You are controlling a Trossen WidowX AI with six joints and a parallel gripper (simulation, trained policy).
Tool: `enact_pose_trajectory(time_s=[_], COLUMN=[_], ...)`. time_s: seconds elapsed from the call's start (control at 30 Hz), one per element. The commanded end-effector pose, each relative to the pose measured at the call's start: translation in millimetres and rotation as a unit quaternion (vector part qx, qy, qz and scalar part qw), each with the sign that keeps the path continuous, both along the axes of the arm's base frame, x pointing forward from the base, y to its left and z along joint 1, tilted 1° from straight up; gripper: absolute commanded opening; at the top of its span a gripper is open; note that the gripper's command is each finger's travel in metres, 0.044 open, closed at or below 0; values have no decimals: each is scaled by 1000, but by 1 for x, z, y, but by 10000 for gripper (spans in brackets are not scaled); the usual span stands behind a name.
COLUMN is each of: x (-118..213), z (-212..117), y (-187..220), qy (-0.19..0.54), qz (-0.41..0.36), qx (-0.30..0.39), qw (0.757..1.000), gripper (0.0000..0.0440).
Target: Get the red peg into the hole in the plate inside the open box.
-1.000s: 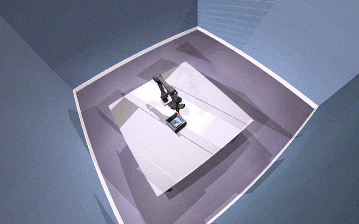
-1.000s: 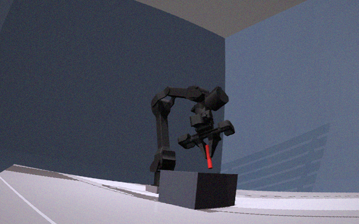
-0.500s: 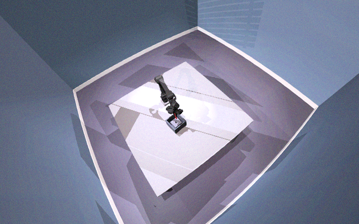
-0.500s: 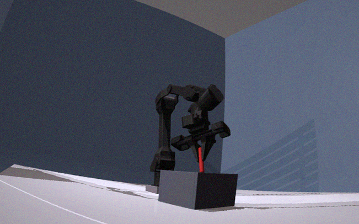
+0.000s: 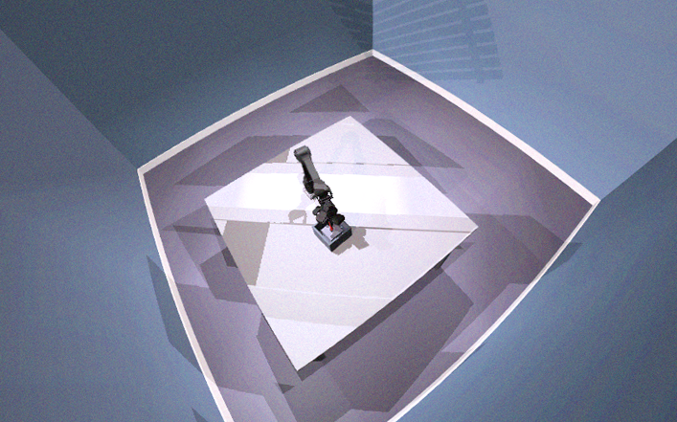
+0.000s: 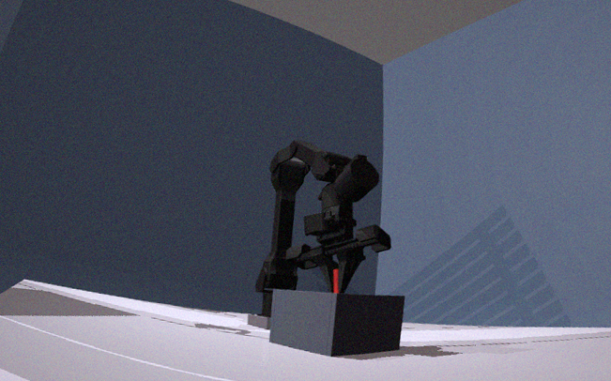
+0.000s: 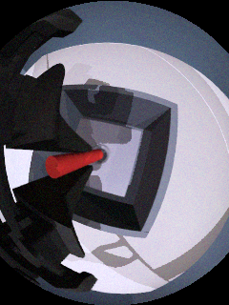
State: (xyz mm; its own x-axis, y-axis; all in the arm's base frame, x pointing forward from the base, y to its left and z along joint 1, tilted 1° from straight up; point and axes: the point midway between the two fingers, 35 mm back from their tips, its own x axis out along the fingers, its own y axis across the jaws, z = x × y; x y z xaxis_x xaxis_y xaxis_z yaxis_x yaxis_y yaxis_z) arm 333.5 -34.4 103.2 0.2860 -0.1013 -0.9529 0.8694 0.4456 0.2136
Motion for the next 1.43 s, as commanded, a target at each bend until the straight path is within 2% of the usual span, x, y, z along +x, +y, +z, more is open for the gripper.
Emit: enact_pose_trajectory(time_s=[0.0,0.1,0.5,1.4], x=[5,7,35,73], z=[-9,-15,-13,-9], y=[-2,-5,-15,-54], qy=[8,21,28,56], qz=[7,14,34,50], qx=[1,-2,-12,-3], qw=[1000,1000,999,997], gripper=[76,143,177,142])
